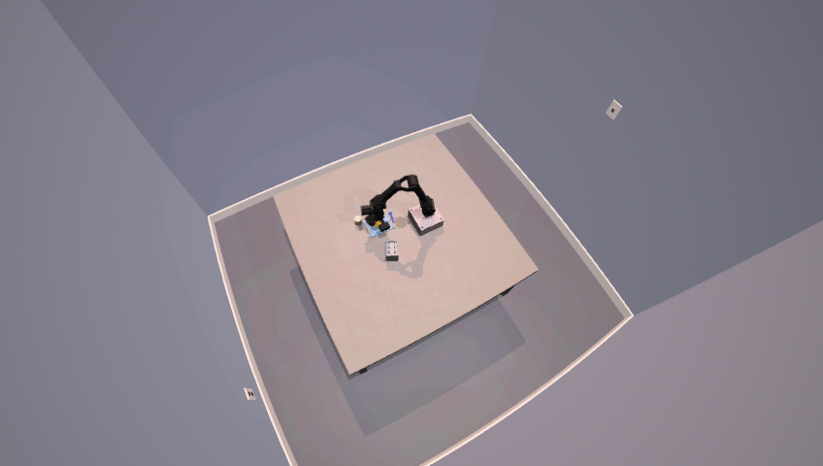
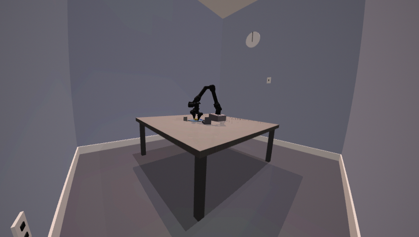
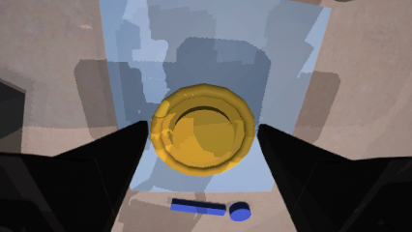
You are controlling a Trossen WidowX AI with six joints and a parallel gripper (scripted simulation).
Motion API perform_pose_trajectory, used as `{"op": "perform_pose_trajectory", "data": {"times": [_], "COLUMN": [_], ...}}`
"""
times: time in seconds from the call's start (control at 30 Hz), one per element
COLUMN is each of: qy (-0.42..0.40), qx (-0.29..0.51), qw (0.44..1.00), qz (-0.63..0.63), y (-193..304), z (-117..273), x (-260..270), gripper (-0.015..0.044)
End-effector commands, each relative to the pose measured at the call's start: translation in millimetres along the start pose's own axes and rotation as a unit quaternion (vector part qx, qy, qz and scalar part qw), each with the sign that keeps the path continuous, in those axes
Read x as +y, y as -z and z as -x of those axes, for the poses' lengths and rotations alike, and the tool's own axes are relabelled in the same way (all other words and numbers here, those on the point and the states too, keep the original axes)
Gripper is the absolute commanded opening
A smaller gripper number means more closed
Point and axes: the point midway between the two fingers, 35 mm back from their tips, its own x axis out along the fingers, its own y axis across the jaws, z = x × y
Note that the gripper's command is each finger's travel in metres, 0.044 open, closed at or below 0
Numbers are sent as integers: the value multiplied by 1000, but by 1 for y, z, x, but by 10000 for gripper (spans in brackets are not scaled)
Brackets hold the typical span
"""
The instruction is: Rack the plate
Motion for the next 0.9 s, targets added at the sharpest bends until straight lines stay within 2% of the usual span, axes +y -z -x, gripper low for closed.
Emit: {"op": "perform_pose_trajectory", "data": {"times": [0.0, 0.1, 0.43, 0.53, 0.8, 0.87], "qy": [-3, -3, -3, -3, -3, -3], "qx": [-1, -1, -1, -1, -1, -2], "qw": [1000, 1000, 1000, 1000, 1000, 1000], "qz": [-1, -1, -1, -1, -1, -3], "y": [0, 0, 0, -1, -11, -12], "z": [-1, -1, -1, 2, 46, 57], "x": [1, 1, 1, 1, -4, -4], "gripper": [367, 367, 301, 222, 12, 0]}}
